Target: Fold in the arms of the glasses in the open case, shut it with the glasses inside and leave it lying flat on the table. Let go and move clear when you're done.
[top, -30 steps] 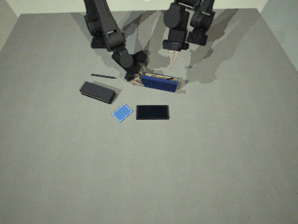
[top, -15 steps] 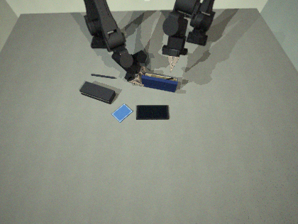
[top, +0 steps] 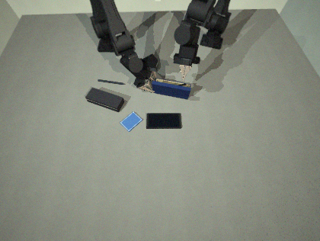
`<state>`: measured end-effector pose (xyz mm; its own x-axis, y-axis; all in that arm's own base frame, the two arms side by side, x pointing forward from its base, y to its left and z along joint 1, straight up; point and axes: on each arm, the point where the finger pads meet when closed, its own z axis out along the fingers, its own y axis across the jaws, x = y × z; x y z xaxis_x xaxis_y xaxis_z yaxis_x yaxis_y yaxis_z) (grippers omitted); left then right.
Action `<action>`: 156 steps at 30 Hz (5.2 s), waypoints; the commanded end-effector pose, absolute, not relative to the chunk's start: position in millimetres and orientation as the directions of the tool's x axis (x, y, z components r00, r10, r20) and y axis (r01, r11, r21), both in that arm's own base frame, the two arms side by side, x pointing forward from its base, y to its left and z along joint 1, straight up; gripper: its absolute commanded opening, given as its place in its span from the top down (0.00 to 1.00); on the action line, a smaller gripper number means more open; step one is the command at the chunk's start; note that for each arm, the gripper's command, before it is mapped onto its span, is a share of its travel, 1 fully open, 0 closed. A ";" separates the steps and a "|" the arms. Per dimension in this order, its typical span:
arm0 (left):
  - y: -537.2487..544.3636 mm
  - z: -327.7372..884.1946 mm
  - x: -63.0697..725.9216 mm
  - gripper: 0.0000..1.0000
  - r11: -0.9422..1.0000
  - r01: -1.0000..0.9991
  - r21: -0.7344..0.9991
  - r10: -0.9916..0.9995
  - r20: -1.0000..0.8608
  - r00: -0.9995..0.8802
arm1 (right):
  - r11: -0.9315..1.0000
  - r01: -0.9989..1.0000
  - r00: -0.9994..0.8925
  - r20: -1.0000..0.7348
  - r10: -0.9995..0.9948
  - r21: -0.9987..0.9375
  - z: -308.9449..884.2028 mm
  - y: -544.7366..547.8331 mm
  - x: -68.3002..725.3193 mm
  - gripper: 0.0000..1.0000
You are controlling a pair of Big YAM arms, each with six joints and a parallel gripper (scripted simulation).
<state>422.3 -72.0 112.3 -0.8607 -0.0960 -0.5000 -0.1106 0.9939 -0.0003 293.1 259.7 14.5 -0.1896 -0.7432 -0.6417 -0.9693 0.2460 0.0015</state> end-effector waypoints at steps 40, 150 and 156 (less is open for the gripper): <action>-58.9 68.2 423.9 1.00 0.994 -0.107 0.006 -0.090 -0.495 -0.864 | 0.256 -0.965 -0.144 -0.689 -0.710 -0.062 41.7 273.2 324.7 0.43; -62.2 106.0 495.4 1.00 0.994 -0.108 0.006 -0.100 -0.331 -0.938 | 0.256 -0.965 -0.144 -0.689 -0.710 -0.062 41.7 273.2 324.7 0.43; -61.8 96.3 498.6 1.00 0.994 -0.107 0.005 -0.099 -0.331 -0.938 | 0.256 -0.965 -0.144 -0.689 -0.710 -0.062 41.7 273.2 324.7 0.43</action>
<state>494.0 -66.1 112.5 -0.9350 -0.1050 -0.3389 -0.1118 0.9937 0.0007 293.1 259.7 14.5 -0.1896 -0.7432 -0.6417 -0.9693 0.2460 0.0015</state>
